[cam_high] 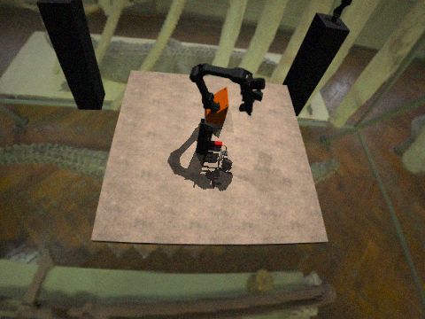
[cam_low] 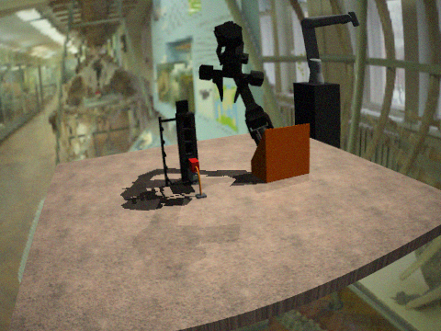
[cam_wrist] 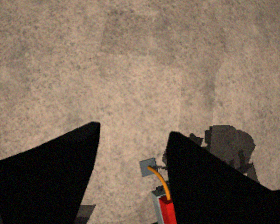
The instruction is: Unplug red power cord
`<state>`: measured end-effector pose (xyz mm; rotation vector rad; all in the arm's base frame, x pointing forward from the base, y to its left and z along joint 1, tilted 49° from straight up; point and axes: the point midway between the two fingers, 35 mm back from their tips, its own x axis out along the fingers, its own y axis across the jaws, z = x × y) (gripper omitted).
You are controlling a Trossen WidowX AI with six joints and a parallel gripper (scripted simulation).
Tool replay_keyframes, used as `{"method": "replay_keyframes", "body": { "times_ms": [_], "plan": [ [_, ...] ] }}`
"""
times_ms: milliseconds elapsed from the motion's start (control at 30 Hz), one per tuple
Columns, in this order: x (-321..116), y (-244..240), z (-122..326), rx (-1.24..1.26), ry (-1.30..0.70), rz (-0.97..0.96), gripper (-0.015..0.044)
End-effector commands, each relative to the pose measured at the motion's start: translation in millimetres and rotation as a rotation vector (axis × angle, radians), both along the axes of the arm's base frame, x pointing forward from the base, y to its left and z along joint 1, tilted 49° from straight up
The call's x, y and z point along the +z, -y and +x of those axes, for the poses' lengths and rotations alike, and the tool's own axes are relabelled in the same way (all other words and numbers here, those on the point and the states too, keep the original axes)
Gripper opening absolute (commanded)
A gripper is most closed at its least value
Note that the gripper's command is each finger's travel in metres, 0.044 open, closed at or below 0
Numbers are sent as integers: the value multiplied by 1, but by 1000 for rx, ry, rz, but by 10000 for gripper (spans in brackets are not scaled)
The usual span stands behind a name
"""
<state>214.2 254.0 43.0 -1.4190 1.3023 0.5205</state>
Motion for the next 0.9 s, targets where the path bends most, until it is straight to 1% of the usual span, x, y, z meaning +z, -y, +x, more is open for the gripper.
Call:
{"method": "replay_keyframes", "body": {
  "times_ms": [0, 200, 333, 400, 867],
  "plan": [
    [-23, 56, 34, -31, -94, -125, 160],
    [-46, 138, 63, -43, -251, -274, 160],
    [-57, 194, 72, -20, -376, -377, 160],
    [-61, 213, 72, -12, -424, -407, 160],
    [-57, 219, 72, -10, -430, -411, 160]
  ]
}}
